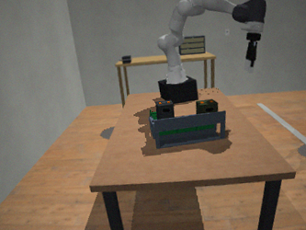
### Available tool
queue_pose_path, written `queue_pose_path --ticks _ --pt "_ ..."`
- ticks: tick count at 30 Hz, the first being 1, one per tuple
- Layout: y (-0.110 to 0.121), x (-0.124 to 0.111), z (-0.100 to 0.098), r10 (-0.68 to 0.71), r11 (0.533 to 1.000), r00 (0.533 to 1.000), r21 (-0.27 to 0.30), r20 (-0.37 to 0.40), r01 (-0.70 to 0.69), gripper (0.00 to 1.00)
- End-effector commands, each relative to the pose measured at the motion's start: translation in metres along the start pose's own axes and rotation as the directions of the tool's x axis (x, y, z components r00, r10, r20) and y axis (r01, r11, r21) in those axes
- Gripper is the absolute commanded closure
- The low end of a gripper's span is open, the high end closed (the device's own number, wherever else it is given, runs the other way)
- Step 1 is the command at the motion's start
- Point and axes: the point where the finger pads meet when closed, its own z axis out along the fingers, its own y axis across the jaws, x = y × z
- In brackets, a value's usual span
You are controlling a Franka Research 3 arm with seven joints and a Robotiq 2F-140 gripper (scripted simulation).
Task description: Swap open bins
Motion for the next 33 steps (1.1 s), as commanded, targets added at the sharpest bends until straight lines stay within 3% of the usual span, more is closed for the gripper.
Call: queue_pose_path --ticks 1,33 --pt "-0.004 0.009 -0.005 -0.053 0.999 0.999 -0.012 0.001 0.053 0.0" --pt "-0.051 0.104 -0.057 -0.326 0.942 0.943 -0.06 0.074 0.33 0.0"
